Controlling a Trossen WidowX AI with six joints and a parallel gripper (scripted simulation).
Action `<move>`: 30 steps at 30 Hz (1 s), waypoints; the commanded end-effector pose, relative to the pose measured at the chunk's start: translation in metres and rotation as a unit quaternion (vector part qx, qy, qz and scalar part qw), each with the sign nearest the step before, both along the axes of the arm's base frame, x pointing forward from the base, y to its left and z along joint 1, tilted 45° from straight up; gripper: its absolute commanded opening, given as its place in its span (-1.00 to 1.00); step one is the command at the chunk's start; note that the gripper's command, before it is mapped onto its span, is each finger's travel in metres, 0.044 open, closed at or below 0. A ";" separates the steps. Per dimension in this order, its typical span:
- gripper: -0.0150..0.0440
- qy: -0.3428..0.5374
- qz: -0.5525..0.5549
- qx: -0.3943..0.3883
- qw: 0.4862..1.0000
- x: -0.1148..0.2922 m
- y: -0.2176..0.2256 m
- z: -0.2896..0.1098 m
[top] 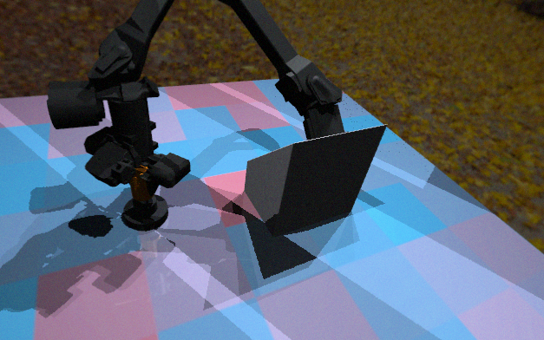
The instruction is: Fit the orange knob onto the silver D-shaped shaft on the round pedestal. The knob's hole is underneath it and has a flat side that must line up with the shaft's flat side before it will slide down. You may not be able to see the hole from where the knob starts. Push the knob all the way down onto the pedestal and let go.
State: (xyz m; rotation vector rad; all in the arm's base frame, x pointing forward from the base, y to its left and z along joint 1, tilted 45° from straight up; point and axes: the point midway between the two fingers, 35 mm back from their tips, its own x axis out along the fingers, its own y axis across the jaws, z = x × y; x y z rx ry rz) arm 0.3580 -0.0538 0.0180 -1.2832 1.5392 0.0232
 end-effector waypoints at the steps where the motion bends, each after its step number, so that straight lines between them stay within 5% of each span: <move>1: -0.49 -0.002 0.001 -0.001 1.000 0.000 0.002 0.003; 9: -0.49 0.070 0.075 -0.018 0.995 0.000 0.002 0.002; 30: -0.49 0.070 0.075 -0.018 0.995 0.000 0.002 0.002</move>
